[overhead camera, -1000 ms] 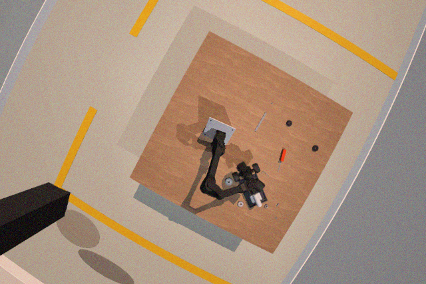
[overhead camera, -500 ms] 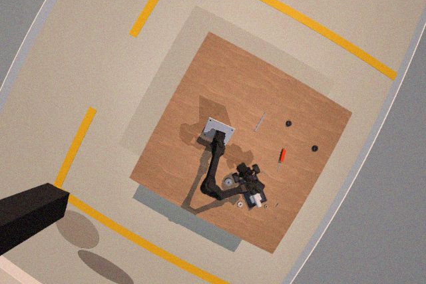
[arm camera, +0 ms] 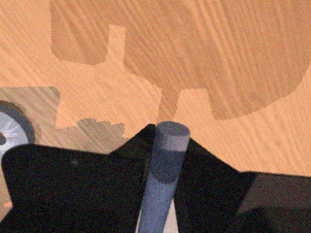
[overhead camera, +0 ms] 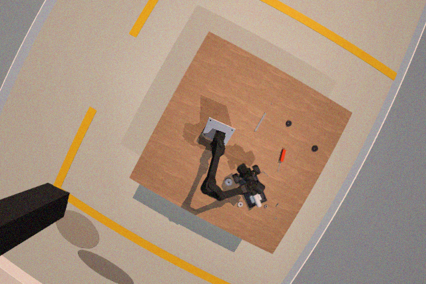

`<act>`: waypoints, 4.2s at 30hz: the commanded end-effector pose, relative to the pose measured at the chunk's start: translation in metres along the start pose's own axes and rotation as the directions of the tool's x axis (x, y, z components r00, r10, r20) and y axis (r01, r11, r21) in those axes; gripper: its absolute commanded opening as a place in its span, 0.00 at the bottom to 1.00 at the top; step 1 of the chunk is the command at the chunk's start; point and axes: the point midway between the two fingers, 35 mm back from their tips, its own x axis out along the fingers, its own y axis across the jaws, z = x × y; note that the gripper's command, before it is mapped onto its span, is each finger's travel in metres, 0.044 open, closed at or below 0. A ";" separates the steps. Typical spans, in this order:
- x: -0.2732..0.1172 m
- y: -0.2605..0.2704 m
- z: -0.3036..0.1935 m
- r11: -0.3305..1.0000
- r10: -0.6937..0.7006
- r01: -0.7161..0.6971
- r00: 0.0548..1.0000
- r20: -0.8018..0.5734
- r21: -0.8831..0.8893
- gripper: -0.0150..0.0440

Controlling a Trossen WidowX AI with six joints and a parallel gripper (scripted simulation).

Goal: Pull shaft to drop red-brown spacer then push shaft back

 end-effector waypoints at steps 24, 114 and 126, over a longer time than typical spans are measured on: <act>-0.002 -0.001 -0.015 1.000 -0.006 0.006 1.000 -0.009 0.003 0.25; -0.003 0.000 -0.051 1.000 -0.006 0.006 1.000 -0.011 0.005 0.25; -0.003 0.000 -0.056 1.000 -0.006 0.006 1.000 -0.011 0.005 0.25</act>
